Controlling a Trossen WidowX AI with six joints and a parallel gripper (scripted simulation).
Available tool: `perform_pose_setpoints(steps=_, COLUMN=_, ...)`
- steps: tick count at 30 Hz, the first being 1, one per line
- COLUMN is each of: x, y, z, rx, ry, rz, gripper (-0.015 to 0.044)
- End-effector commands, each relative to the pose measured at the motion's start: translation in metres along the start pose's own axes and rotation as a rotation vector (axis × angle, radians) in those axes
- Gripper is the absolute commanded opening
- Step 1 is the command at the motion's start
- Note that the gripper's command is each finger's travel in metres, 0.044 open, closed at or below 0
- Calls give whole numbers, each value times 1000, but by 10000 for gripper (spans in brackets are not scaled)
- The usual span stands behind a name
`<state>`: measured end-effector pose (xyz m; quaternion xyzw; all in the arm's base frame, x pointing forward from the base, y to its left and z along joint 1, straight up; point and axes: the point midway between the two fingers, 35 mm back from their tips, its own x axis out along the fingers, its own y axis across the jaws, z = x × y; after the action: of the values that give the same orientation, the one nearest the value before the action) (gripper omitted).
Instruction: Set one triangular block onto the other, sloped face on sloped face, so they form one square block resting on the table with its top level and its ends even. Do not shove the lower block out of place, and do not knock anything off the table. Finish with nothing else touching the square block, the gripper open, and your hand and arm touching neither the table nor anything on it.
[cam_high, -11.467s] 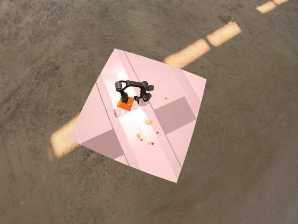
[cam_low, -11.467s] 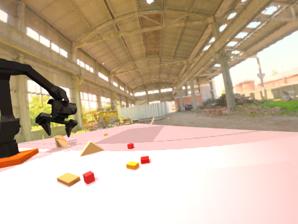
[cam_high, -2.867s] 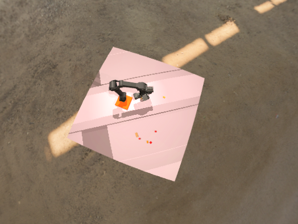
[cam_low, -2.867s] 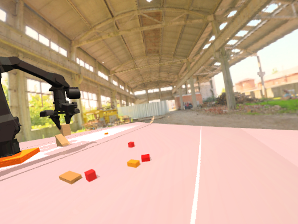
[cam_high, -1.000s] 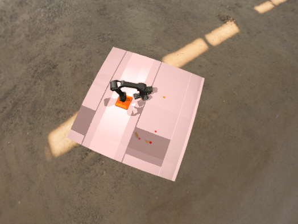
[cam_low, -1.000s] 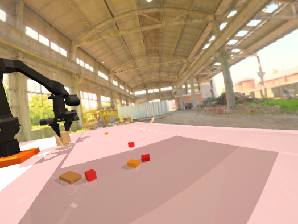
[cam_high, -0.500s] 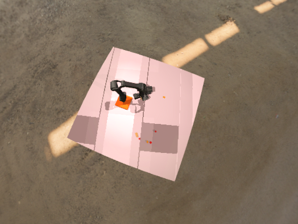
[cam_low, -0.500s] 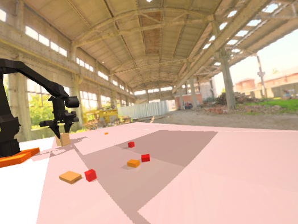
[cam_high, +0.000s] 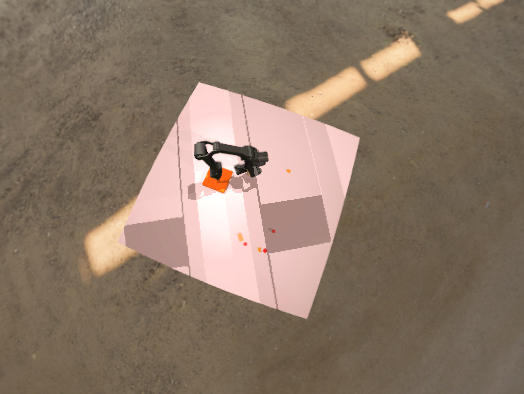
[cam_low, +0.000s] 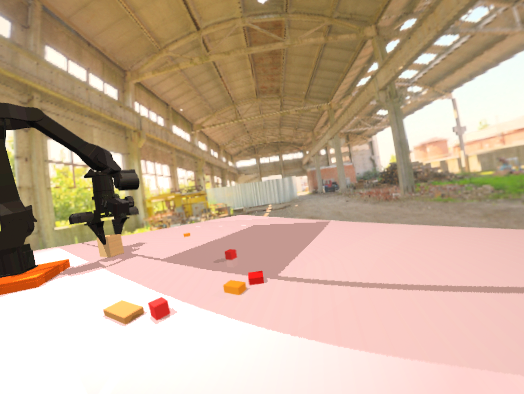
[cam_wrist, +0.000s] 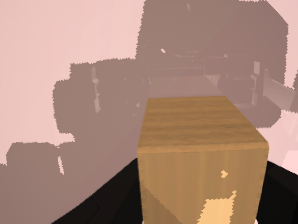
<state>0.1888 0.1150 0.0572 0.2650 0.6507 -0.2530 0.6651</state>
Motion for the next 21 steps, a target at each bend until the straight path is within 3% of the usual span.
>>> perform_pose_setpoints(steps=1, x=1, y=0, z=1, rx=5, ry=-6, rz=0, gripper=0)
perform_pose_setpoints(steps=17, x=1, y=0, z=0, rx=5, ry=-6, rz=0, gripper=0)
perform_pose_setpoints(steps=21, x=1, y=0, z=0, rx=1, ry=-1, rz=0, gripper=105)
